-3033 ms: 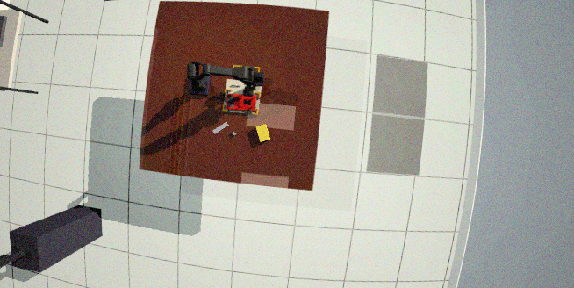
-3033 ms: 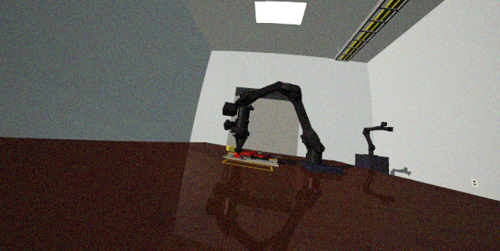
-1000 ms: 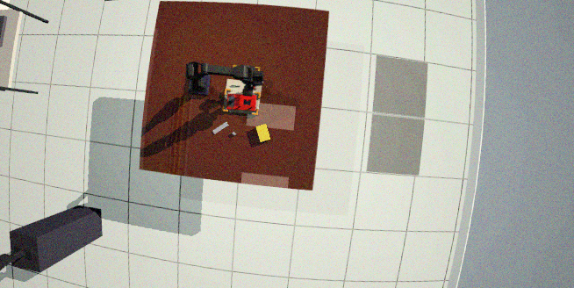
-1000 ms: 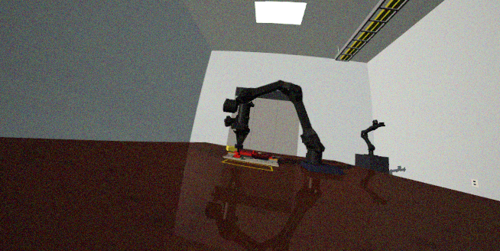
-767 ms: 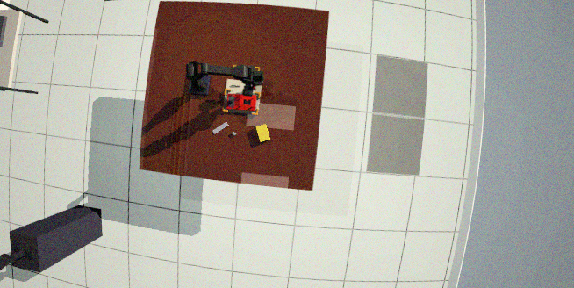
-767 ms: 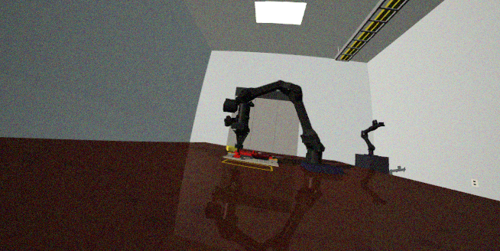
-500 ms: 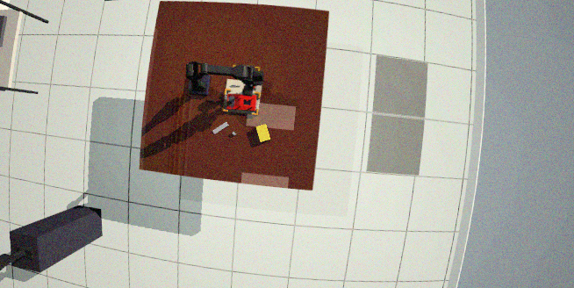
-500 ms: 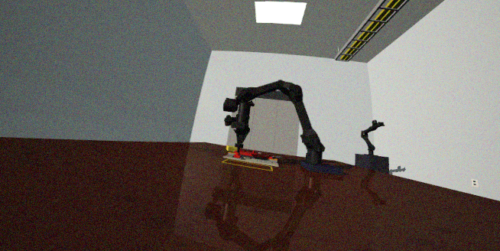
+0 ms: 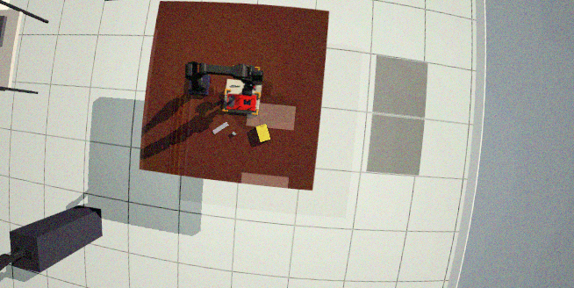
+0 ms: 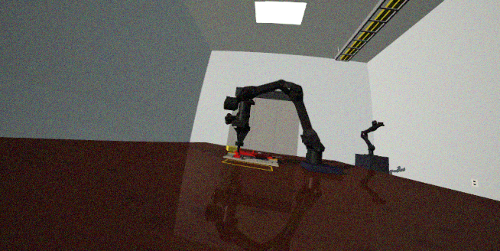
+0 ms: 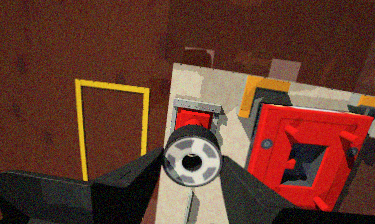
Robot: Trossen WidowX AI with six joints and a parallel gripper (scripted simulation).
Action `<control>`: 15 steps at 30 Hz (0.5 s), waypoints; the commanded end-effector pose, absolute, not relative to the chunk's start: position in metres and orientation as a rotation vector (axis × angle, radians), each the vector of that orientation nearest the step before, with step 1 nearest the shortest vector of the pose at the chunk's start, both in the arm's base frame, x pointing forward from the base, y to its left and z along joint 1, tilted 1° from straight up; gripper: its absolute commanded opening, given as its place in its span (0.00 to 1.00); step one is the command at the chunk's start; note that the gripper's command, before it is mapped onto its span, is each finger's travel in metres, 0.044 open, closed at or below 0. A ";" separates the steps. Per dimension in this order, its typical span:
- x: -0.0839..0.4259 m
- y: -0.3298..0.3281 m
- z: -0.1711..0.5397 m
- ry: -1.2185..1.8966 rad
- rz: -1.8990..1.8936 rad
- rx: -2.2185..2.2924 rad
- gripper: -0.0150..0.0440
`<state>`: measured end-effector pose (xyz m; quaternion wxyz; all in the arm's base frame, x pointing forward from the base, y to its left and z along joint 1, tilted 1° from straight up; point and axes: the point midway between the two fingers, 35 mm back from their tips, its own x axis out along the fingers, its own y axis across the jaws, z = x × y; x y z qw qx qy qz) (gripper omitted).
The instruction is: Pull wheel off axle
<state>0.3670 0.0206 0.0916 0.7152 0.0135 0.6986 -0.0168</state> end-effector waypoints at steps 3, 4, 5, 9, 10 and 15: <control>0.368 0.021 0.097 1.538 -0.043 0.035 0.25; 0.368 0.021 0.097 1.537 -0.043 0.035 0.25; 0.368 0.021 0.097 1.537 -0.043 0.035 0.25; 0.368 0.021 0.100 1.537 -0.043 0.035 0.25; 0.368 0.021 0.103 1.537 -0.043 0.035 0.25; 0.365 0.021 0.124 1.537 -0.043 0.035 0.25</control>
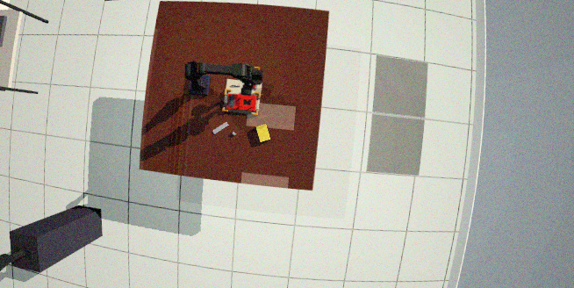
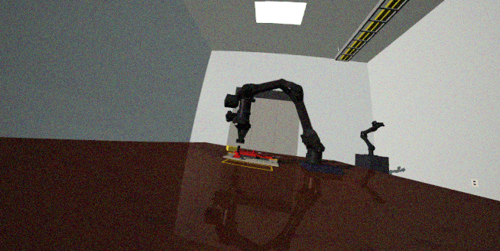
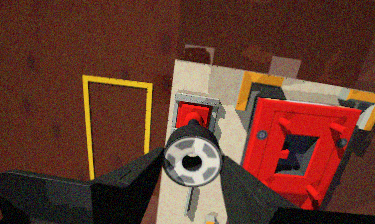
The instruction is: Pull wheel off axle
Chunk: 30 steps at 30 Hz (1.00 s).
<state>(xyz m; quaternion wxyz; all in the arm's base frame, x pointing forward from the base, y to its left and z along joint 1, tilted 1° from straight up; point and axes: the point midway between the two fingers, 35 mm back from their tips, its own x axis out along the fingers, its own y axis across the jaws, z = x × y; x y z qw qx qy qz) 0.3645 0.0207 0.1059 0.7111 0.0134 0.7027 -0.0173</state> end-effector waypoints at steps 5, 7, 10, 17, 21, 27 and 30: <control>0.363 0.021 0.132 1.538 -0.043 0.035 0.25; 0.362 0.025 0.123 1.550 -0.038 0.031 0.25; 0.356 0.041 0.125 1.548 -0.037 0.032 0.25; 0.337 0.079 0.127 1.546 -0.037 0.037 0.25; 0.324 0.099 0.128 1.544 -0.036 0.040 0.25; 0.309 0.119 0.129 1.543 -0.035 0.043 0.25; 0.309 0.119 0.127 1.543 -0.035 0.043 0.25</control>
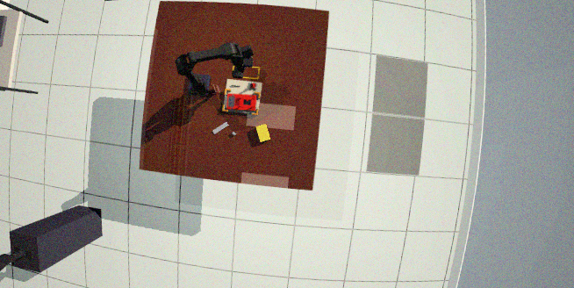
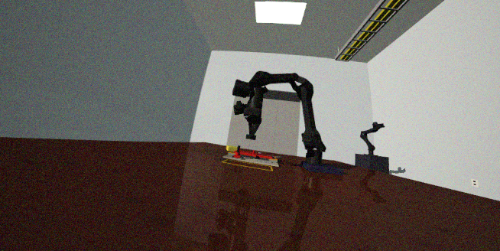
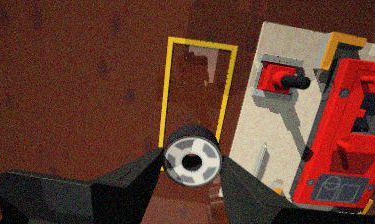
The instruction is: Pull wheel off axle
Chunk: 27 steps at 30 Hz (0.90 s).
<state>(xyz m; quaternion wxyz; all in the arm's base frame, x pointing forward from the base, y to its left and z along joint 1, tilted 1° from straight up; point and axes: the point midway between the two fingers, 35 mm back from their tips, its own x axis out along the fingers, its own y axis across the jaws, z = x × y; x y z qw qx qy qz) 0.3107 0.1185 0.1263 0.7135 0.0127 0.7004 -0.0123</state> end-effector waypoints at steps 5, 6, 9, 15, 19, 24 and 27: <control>0.309 0.119 0.113 1.543 -0.035 0.043 0.25; 0.309 0.119 0.110 1.543 -0.035 0.043 0.25; 0.310 0.120 0.105 1.543 -0.035 0.043 0.25; 0.313 0.121 0.076 1.543 -0.035 0.043 0.25; 0.313 0.121 0.054 1.543 -0.035 0.043 0.25; 0.312 0.120 0.028 1.543 -0.035 0.043 0.25; 0.311 0.120 0.025 1.543 -0.035 0.043 0.25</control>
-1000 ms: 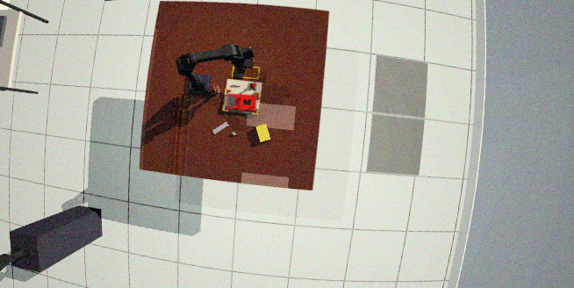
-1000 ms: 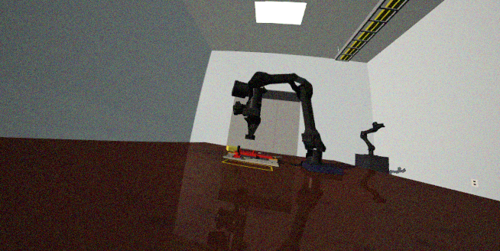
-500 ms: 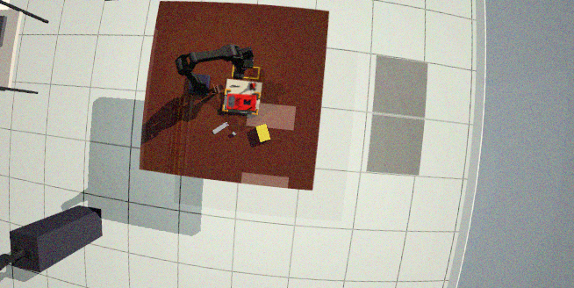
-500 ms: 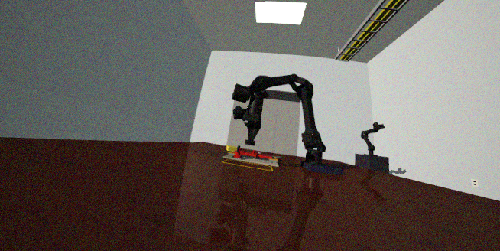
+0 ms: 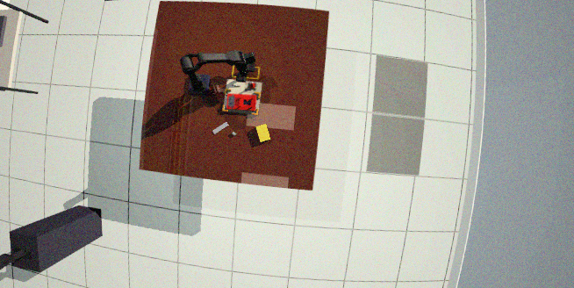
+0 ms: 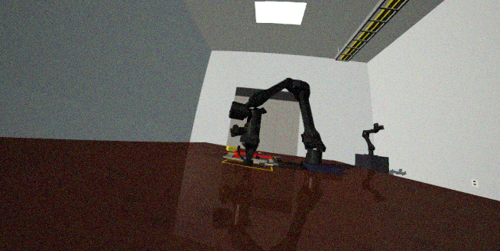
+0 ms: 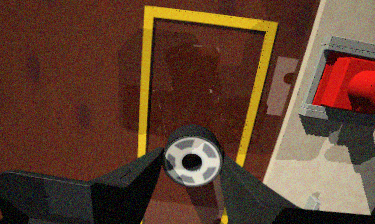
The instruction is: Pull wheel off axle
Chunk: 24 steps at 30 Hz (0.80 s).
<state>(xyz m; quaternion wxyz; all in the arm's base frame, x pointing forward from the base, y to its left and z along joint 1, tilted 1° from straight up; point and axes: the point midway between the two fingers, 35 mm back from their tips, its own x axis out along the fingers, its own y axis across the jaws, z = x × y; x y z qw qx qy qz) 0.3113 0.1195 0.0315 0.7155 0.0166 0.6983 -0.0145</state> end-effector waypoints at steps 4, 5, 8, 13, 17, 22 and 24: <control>0.311 0.119 0.028 1.548 -0.033 0.036 0.34; 0.311 0.119 0.028 1.548 -0.033 0.036 0.39; 0.311 0.119 0.028 1.548 -0.033 0.036 0.52; 0.311 0.119 0.030 1.548 -0.033 0.037 0.74; 0.311 0.120 0.062 1.545 -0.034 0.040 0.76; 0.309 0.119 0.088 1.543 -0.035 0.043 0.76; 0.309 0.119 0.080 1.546 -0.032 0.037 0.81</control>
